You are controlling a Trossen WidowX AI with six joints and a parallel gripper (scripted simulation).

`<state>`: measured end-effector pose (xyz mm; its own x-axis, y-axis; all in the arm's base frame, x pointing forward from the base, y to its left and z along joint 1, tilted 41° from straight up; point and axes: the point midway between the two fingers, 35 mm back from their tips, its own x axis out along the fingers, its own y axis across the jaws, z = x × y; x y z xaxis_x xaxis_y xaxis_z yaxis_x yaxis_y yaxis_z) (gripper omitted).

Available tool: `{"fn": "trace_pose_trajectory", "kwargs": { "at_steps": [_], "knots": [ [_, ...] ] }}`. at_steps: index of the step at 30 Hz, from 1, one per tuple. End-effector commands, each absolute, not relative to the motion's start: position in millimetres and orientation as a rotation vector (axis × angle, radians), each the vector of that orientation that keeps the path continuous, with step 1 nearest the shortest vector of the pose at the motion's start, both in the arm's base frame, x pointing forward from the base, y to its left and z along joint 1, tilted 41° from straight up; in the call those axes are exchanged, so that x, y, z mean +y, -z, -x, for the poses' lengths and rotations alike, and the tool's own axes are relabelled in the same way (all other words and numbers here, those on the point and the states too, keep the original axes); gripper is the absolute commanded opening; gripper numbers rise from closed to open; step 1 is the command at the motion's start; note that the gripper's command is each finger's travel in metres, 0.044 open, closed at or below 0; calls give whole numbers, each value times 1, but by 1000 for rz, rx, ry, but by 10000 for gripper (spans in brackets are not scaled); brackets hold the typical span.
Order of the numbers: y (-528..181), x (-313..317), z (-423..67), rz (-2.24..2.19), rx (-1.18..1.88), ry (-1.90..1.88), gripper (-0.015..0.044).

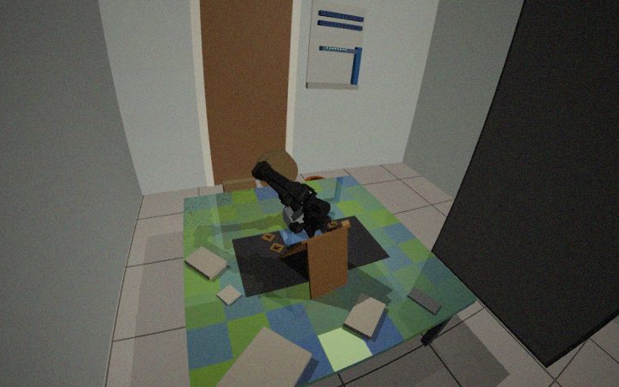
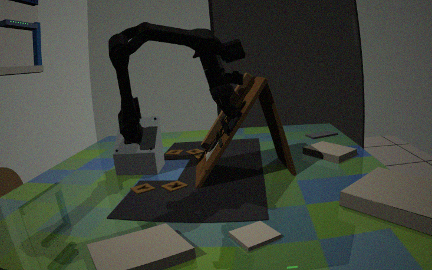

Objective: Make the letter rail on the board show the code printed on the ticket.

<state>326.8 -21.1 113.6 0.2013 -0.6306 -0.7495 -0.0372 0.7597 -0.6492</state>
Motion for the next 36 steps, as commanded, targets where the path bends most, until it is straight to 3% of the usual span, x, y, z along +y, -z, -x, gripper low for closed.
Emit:
{"fn": "trace_pose_trajectory", "kwargs": {
  "at_steps": [1, 36],
  "knots": [
    [-114, -20, -329, 612, 1316, 447, 0],
    [-105, -12, -325, 612, 1316, 446, 0]
  ]
}}
